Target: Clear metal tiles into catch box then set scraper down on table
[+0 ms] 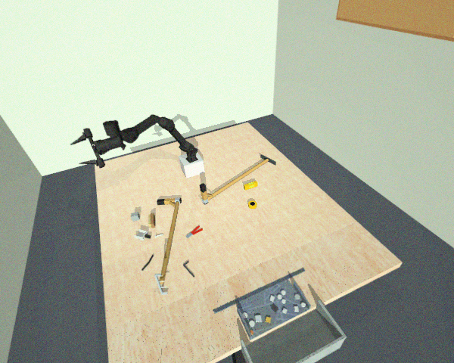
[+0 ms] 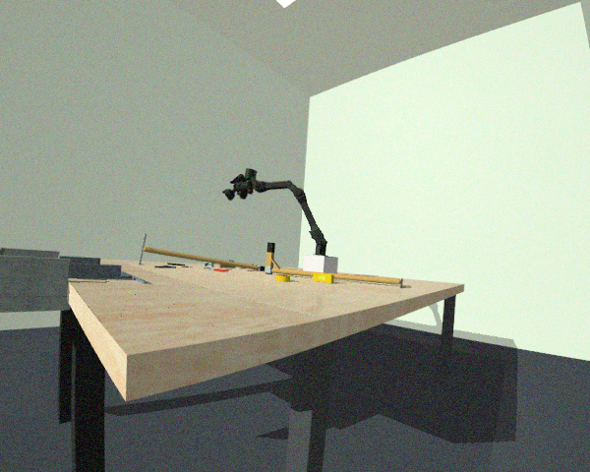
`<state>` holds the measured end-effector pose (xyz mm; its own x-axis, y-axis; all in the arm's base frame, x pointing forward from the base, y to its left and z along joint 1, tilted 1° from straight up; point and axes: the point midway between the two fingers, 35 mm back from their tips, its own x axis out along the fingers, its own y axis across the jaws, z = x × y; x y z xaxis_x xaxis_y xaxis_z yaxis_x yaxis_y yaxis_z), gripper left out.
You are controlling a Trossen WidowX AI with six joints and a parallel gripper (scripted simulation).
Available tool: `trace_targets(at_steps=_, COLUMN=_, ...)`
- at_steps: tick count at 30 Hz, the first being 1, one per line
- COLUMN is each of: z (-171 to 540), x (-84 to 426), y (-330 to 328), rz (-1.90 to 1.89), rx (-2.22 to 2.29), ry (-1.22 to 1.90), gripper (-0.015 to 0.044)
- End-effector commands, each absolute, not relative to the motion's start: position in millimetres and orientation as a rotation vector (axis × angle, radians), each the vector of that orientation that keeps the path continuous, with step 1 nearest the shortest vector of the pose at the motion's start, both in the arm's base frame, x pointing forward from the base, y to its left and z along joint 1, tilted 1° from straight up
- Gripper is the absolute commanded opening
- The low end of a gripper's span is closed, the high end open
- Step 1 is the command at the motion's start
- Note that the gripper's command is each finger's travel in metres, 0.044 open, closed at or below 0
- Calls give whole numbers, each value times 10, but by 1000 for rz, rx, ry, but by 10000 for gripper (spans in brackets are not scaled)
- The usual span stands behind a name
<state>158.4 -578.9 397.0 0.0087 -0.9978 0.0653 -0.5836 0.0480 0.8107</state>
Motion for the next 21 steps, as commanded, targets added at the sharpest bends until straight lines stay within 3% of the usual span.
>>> trace_targets(at_steps=1, z=3959, x=1835, y=-5663, rz=-810, rx=1626, ry=-1564, gripper=440)
trace_targets(at_steps=21, z=4053, x=2940, y=-4850, rz=-849, rx=1633, ry=-1152, gripper=440)
